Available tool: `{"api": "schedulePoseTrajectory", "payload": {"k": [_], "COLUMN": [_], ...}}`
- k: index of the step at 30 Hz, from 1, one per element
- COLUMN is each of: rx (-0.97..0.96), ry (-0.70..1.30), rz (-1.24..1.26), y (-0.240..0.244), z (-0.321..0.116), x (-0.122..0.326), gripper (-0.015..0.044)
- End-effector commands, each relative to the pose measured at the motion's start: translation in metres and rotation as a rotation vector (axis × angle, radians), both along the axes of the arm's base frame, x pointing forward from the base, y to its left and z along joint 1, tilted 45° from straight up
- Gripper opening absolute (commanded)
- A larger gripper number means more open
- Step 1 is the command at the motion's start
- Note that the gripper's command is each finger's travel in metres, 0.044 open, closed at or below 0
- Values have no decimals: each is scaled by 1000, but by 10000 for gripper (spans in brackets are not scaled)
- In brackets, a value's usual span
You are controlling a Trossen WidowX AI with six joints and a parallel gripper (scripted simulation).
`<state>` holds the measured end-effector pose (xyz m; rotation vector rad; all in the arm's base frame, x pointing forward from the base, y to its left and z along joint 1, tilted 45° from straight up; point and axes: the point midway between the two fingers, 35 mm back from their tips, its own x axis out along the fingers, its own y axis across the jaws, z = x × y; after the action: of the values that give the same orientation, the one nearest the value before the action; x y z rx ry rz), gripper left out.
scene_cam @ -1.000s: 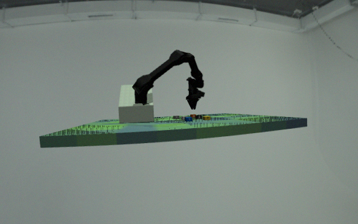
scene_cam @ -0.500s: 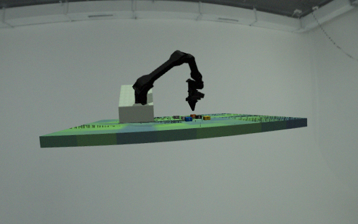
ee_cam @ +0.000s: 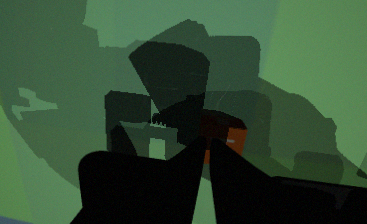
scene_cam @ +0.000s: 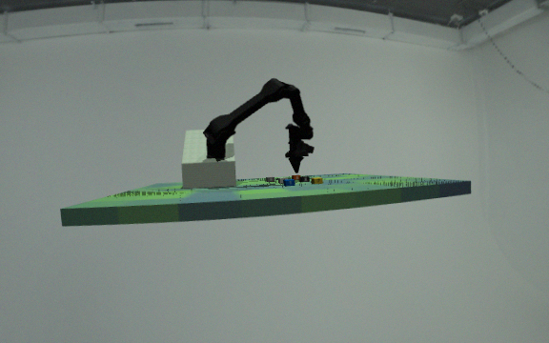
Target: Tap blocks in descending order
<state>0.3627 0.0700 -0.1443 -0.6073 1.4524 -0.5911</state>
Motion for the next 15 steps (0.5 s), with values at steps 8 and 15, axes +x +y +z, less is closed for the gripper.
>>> {"api": "schedulePoseTrajectory", "payload": {"k": [8, 15], "rx": [-6, -4], "ry": [4, 4], "rz": [4, 4], "y": [-11, 11], "z": [-10, 11], "x": [-1, -2], "gripper": [20, 20]}}
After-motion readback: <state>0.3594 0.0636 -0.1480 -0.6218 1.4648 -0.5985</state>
